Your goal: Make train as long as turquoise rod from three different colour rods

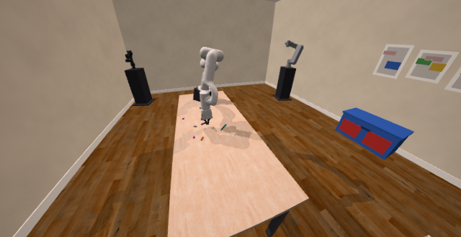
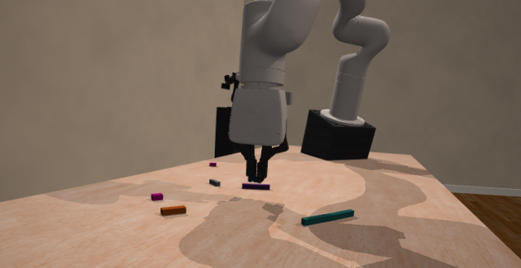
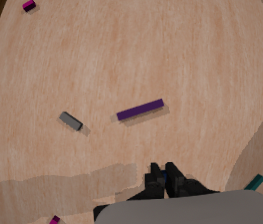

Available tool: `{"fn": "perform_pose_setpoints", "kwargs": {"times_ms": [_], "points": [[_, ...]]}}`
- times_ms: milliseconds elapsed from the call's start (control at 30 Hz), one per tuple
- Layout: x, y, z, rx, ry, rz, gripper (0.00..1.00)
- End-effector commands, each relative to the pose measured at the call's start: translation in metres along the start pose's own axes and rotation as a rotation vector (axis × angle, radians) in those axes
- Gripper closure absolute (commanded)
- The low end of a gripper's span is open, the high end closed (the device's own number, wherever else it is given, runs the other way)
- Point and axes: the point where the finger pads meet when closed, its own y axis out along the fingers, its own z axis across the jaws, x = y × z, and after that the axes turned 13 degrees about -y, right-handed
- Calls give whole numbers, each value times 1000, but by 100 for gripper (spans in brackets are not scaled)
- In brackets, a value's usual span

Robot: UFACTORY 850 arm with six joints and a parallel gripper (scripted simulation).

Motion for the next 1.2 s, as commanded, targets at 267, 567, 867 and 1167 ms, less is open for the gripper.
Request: {"fn": "perform_pose_setpoints", "kwargs": {"times_ms": [267,567,867,1167], "points": [[3,21,-2,-3,-1,-5,96],[3,21,-2,-3,-1,-5,96],[3,21,-2,-3,-1,-5,96],[3,21,-2,-3,-1,-5,96]]}}
